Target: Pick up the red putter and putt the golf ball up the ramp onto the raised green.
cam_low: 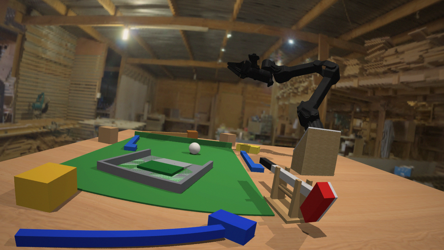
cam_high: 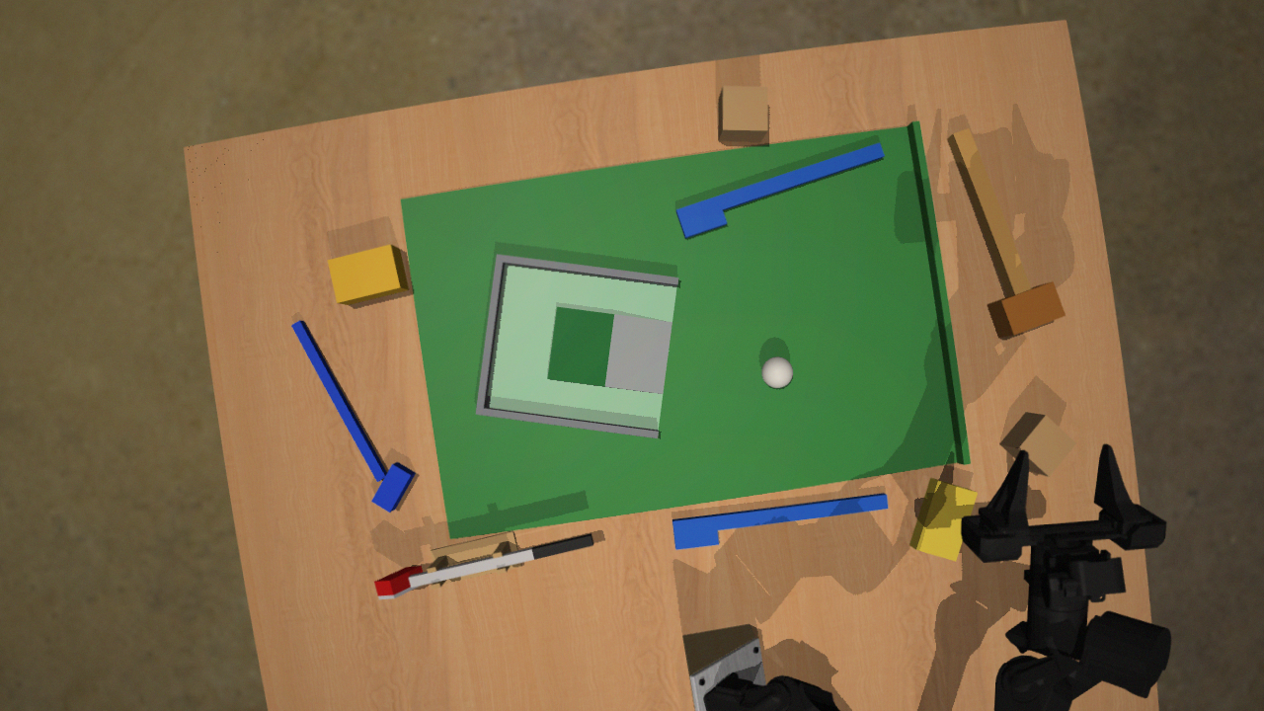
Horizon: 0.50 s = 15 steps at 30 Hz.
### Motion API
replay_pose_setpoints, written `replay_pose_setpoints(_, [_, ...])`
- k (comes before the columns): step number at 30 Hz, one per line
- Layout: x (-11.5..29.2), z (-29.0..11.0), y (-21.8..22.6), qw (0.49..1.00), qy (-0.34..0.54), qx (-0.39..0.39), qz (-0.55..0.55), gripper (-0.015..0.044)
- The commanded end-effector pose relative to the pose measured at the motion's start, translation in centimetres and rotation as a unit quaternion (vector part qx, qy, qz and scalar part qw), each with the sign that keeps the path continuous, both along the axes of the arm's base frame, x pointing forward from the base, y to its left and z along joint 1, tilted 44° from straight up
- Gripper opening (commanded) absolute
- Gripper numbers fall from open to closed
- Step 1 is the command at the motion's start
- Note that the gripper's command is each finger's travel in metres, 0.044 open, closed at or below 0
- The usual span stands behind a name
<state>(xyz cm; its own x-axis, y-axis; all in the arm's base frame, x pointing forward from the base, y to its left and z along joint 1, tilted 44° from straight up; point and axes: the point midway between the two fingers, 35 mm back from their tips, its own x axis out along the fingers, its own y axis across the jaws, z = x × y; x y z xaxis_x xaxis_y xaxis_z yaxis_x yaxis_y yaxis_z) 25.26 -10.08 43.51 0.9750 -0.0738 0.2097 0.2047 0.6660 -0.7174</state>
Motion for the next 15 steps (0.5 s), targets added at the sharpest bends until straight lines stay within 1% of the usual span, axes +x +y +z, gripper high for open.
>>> replay_pose_setpoints(1, [0.2,-0.1,0.0,1.000,0.003,0.003,0.001,0.0426])
replay_pose_setpoints(2, [0.8,-0.6,-0.1,1.000,0.011,0.010,0.004,0.0440])
replay_pose_setpoints(8, [7.6,-6.9,0.6,0.989,0.120,0.079,0.039,0.0440])
replay_pose_setpoints(15, [13.9,-17.0,4.1,0.949,0.285,0.118,0.061,0.0440])
